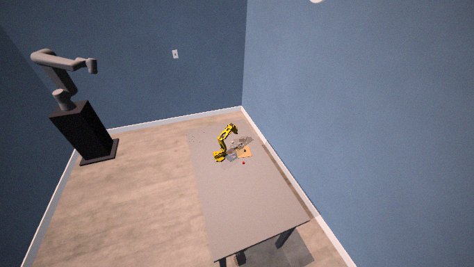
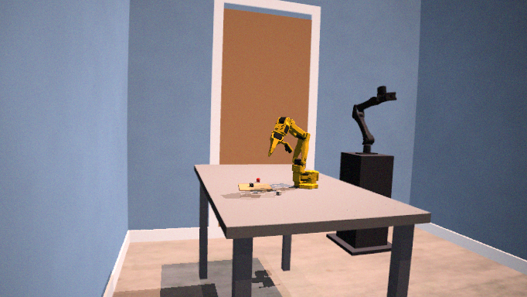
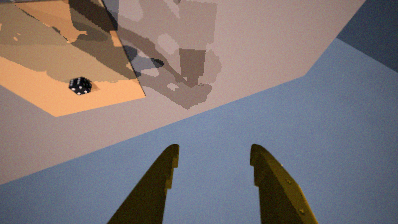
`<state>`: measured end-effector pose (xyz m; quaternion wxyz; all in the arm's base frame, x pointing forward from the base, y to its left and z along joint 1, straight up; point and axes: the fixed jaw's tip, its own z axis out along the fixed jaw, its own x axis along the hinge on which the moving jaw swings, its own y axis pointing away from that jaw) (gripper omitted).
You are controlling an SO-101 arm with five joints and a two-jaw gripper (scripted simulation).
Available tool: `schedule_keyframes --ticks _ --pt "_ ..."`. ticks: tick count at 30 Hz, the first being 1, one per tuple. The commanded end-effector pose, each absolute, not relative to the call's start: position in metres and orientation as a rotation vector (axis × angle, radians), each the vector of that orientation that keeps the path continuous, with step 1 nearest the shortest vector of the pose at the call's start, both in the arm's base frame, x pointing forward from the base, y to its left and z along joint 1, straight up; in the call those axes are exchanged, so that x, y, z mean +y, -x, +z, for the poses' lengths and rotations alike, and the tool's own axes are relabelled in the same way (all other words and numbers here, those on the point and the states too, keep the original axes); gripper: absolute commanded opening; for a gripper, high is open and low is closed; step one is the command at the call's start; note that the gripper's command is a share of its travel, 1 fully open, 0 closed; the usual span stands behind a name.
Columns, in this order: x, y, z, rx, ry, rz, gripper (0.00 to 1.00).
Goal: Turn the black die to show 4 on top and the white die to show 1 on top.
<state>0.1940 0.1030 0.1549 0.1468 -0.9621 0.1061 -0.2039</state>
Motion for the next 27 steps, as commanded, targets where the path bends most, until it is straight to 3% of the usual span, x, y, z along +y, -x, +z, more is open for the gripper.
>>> schedule_keyframes --ticks 1,27 --pt "0.109 -0.192 0.164 0.095 2.75 -0.671 0.25" --pt "0.129 -0.181 0.162 -0.702 2.734 -0.756 0.25"
